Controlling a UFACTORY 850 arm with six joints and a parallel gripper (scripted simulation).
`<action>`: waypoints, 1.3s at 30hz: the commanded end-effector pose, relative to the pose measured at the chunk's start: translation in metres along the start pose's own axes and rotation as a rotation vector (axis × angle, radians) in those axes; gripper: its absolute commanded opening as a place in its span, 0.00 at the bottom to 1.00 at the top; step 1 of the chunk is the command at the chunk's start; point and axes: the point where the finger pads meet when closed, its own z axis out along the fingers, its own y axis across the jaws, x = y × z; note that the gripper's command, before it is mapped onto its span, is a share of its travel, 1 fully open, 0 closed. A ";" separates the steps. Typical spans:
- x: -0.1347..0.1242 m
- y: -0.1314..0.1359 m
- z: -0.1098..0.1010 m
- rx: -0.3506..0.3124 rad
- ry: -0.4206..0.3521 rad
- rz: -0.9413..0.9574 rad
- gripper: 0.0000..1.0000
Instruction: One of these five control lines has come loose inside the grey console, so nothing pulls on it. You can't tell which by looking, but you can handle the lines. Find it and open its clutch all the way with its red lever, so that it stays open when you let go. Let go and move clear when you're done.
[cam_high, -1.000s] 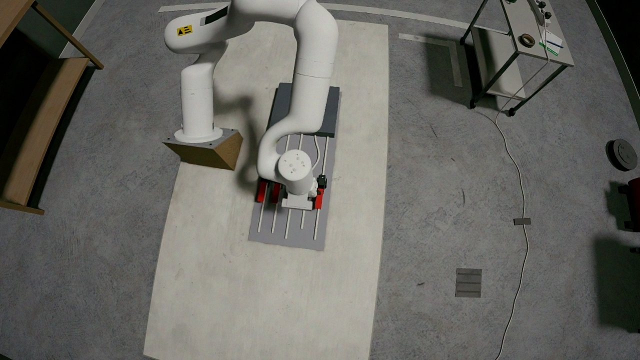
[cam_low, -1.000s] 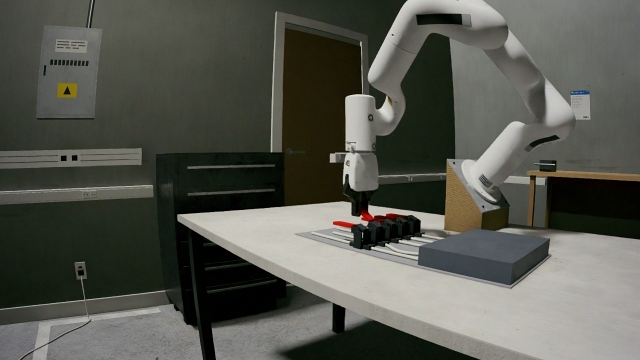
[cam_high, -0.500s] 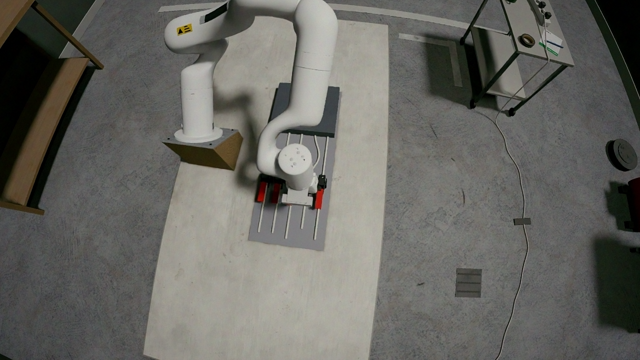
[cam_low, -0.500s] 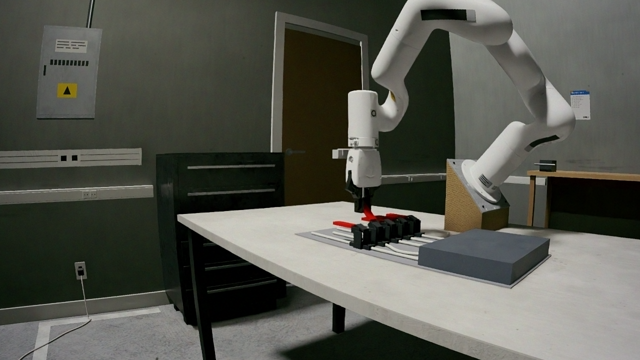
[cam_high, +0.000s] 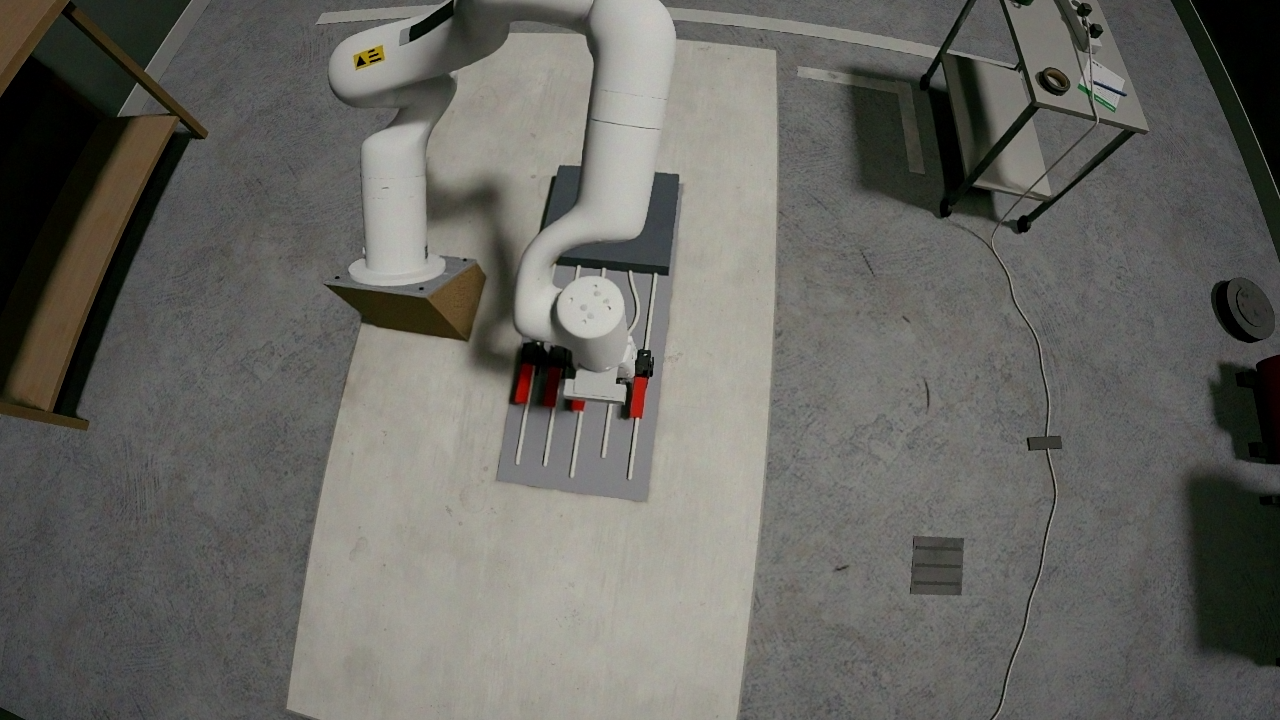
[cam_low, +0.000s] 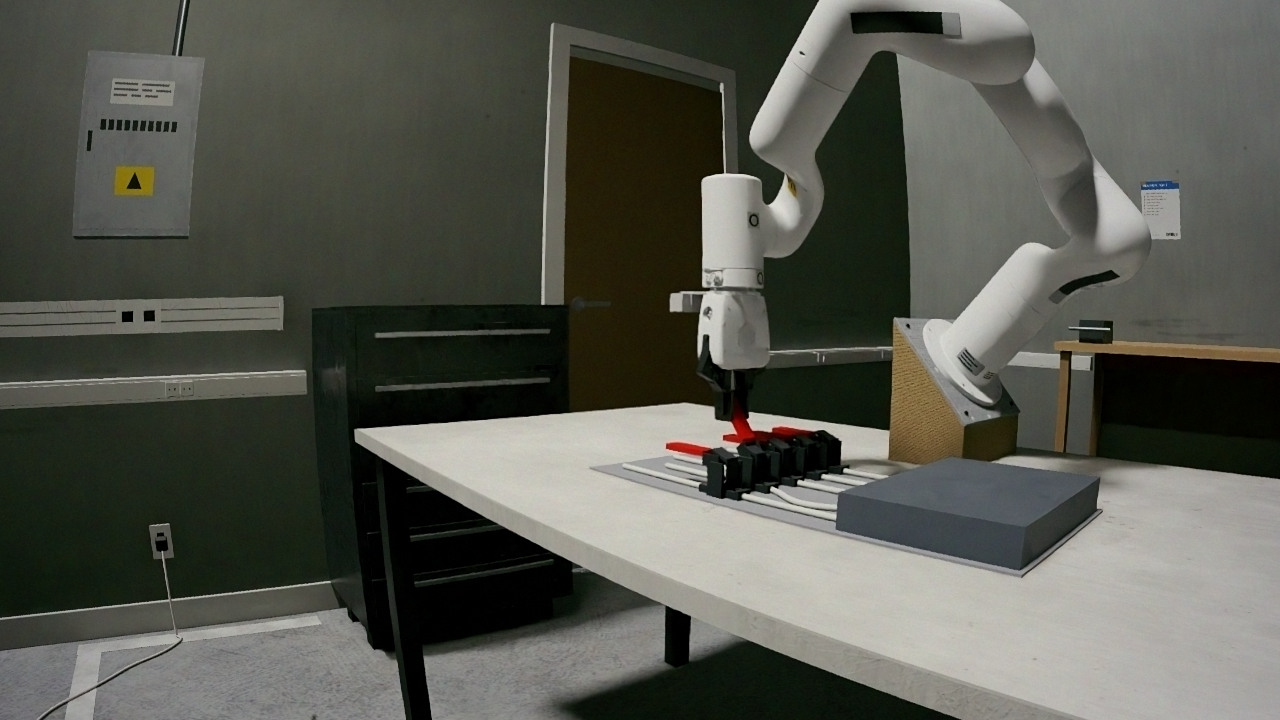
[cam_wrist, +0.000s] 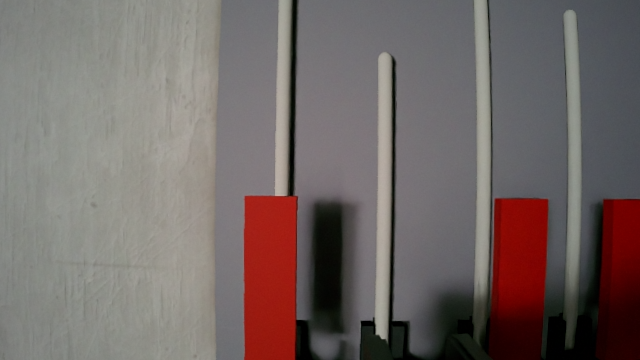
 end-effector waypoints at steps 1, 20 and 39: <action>-0.008 0.000 -0.004 0.001 0.000 0.000 0.00; -0.027 0.000 -0.009 0.001 0.000 0.000 0.00; -0.044 0.000 -0.010 0.001 0.000 0.000 0.00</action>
